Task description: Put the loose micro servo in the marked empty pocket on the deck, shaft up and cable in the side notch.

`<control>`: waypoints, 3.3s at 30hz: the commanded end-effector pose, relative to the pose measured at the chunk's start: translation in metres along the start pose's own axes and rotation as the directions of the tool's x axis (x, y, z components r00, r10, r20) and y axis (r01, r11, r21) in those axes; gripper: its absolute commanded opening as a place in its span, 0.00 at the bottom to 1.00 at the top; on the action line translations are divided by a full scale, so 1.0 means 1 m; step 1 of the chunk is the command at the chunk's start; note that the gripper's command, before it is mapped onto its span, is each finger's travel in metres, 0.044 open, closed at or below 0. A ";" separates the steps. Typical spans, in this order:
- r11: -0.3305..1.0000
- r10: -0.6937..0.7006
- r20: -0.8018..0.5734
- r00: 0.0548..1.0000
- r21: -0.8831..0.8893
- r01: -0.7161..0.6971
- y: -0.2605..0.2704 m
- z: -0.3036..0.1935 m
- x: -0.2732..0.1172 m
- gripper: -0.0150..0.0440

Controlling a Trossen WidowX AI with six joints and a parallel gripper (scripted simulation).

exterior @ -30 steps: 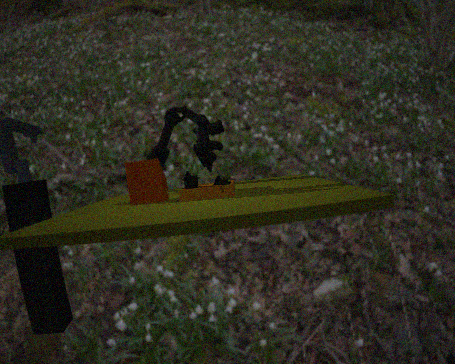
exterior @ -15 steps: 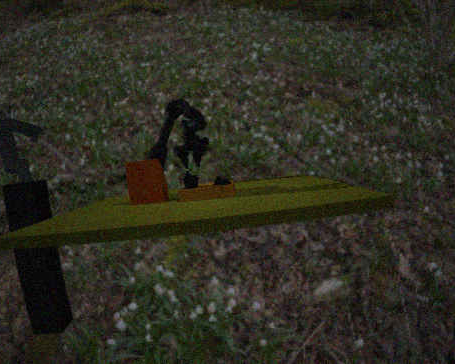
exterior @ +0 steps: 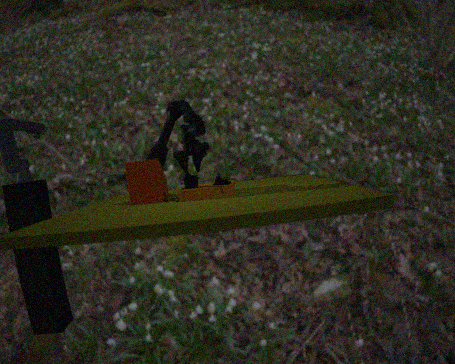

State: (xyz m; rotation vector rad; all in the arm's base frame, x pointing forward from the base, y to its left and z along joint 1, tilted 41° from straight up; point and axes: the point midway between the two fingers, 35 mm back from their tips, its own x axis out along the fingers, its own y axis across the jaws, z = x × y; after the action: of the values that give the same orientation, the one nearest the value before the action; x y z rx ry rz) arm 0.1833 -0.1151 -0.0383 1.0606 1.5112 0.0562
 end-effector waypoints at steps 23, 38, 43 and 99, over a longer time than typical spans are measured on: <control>1.000 0.005 0.000 1.000 0.005 -0.005 0.000 0.000 0.023 0.60; 1.000 0.004 0.000 1.000 0.005 -0.004 0.000 0.000 0.006 0.25; 1.000 0.004 -0.001 1.000 0.005 -0.004 0.000 -0.005 -0.007 0.25; 1.000 0.013 -0.005 1.000 -0.001 -0.013 0.147 -0.041 -0.008 0.25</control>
State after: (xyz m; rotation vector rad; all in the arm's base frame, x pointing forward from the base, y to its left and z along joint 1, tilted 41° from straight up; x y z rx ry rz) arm 0.2326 -0.0176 0.0599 1.0662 1.5113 0.0693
